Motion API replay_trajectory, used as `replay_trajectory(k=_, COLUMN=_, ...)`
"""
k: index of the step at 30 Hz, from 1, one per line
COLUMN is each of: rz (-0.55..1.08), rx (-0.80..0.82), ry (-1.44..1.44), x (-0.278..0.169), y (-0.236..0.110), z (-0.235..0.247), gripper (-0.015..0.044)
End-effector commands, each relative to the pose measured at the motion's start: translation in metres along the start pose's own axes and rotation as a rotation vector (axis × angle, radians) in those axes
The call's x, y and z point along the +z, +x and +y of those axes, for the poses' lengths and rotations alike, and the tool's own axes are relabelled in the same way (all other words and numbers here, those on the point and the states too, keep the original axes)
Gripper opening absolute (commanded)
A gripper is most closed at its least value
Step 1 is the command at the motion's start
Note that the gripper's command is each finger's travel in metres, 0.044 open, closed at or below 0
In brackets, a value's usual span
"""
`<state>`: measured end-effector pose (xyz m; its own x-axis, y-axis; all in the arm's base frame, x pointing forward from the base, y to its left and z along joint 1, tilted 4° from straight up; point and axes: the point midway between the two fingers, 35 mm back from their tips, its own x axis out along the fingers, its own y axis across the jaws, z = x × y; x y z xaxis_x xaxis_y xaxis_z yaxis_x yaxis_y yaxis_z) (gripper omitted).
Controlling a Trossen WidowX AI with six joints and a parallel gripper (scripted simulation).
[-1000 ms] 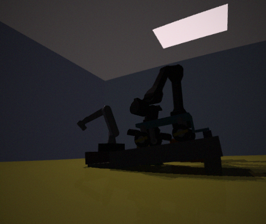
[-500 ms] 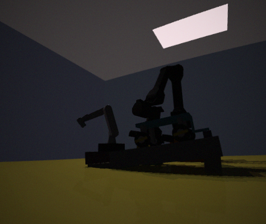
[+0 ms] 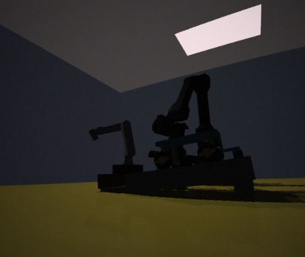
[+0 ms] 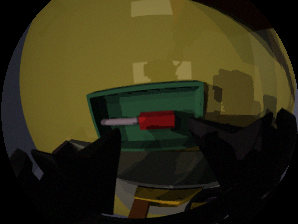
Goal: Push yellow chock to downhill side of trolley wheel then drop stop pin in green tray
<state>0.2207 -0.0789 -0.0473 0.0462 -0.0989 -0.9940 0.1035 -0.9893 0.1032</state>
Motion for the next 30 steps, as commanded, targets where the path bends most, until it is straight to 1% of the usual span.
replay_trajectory(k=1, rz=0.001, rx=0.000, ry=0.000, x=0.000, y=0.000, z=0.000, gripper=0.0340)
replay_trajectory(k=4, rz=0.000, rx=0.001, ry=0.001, x=-0.001, y=-0.005, z=0.001, gripper=0.0340)
replay_trajectory(k=10, rz=-0.003, rx=0.004, ry=0.004, x=0.003, y=-0.026, z=0.003, gripper=0.0340)
replay_trajectory(k=14, rz=-0.003, rx=0.005, ry=0.004, x=0.003, y=-0.035, z=0.004, gripper=0.0440)
replay_trajectory(k=30, rz=-0.003, rx=0.005, ry=0.004, x=0.001, y=-0.083, z=0.014, gripper=0.0440)
